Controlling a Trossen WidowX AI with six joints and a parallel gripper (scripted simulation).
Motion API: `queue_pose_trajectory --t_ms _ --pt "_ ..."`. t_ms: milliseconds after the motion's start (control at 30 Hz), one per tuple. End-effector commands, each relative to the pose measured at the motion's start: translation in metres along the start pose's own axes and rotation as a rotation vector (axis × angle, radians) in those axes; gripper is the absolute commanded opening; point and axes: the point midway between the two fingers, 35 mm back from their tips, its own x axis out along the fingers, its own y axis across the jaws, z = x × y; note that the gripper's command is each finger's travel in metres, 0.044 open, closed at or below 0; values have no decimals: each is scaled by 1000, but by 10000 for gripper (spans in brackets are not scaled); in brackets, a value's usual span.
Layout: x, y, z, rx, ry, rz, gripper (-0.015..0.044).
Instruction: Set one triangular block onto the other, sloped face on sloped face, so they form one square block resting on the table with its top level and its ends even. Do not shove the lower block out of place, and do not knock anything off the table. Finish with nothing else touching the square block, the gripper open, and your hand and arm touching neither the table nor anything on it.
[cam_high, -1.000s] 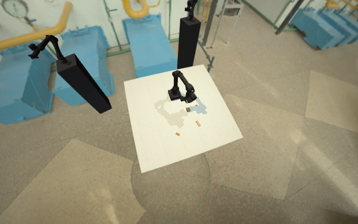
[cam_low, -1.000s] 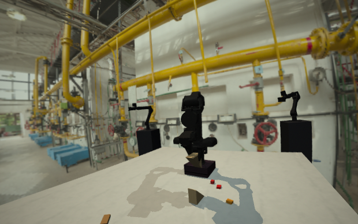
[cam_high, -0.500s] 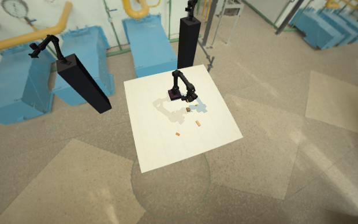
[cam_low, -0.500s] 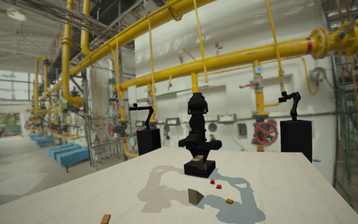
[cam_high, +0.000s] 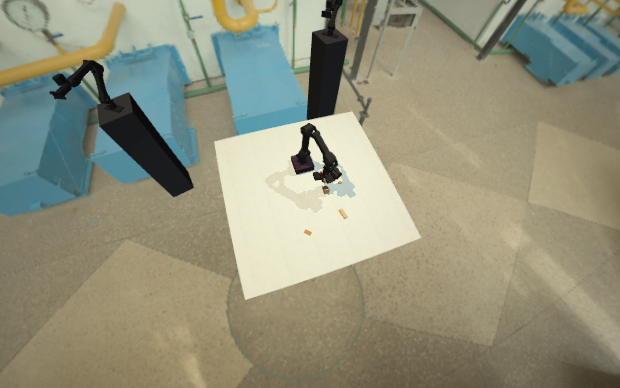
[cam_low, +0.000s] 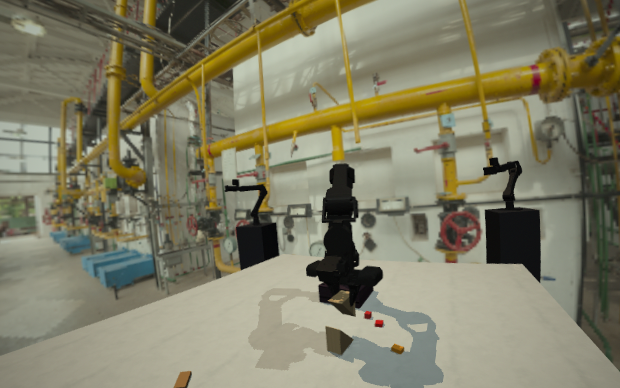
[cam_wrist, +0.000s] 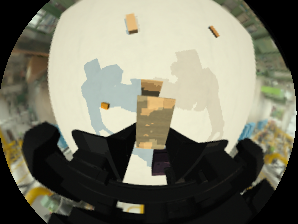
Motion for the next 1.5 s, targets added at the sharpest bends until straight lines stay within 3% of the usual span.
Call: queue_pose_trajectory --t_ms 0,200,1467 --pt "8 0 3 -4 0 2 0" --pt "30 1 12 -4 0 2 0" --pt "45 3 18 -4 1 -2 0"
